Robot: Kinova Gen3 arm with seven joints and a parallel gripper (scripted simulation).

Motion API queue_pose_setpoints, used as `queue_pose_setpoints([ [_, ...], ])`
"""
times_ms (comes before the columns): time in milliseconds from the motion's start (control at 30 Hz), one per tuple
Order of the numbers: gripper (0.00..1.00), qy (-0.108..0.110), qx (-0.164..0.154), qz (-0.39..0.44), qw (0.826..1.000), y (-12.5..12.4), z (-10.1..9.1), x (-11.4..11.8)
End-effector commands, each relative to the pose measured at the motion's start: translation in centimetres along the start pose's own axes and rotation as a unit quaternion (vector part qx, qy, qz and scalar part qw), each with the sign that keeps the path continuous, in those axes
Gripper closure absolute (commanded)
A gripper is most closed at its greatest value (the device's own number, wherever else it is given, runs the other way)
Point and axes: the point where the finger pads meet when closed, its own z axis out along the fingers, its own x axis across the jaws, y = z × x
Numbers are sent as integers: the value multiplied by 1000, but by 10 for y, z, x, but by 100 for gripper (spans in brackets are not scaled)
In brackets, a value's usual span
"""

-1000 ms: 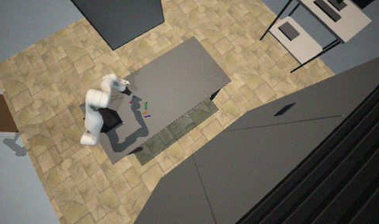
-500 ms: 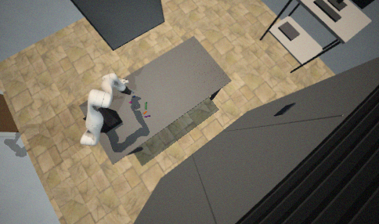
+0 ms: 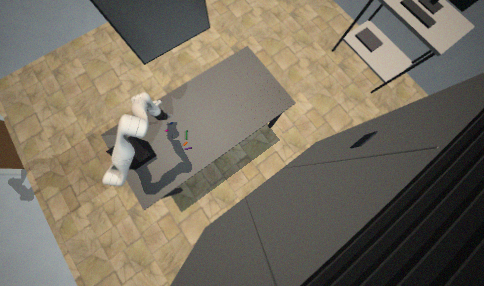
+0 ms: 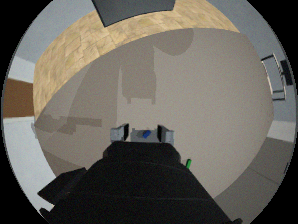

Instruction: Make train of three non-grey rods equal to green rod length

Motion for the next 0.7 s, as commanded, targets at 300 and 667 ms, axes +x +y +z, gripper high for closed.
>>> queue_pose_setpoints([
  [300, 0, -6, -7, -190, 982, -1, 8, -6],
  [667, 0, -8, -6, -366, 931, -2, 11, -9],
])
